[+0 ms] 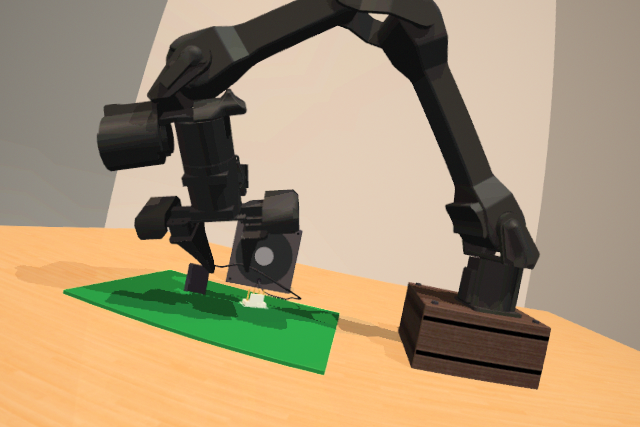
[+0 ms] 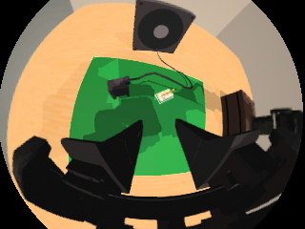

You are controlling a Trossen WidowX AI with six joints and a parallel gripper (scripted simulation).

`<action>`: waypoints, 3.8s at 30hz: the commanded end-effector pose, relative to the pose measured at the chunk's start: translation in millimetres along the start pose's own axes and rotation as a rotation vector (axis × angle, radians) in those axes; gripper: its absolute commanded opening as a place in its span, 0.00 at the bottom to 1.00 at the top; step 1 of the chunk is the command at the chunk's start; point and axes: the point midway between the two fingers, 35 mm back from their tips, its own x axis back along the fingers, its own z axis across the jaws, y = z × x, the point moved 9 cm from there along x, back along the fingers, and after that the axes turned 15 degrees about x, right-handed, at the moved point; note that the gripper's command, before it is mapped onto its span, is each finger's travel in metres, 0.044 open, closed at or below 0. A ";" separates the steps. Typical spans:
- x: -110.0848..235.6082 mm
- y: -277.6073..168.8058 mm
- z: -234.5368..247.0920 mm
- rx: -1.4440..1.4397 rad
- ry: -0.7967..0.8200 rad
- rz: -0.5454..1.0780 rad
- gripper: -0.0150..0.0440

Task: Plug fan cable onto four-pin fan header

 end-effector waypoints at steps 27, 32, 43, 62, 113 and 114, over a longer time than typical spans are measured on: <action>14.4 56.1 -13.6 0.173 0.386 0.373 0.78; 24.8 84.6 -16.0 0.538 0.467 0.304 1.00; 48.0 154.6 -36.6 1.461 0.641 0.051 1.00; 52.7 169.4 -43.9 1.667 0.670 -0.023 1.00; -70.0 108.5 11.8 1.667 0.670 -0.023 1.00; -71.1 107.9 12.2 1.667 0.670 -0.023 1.00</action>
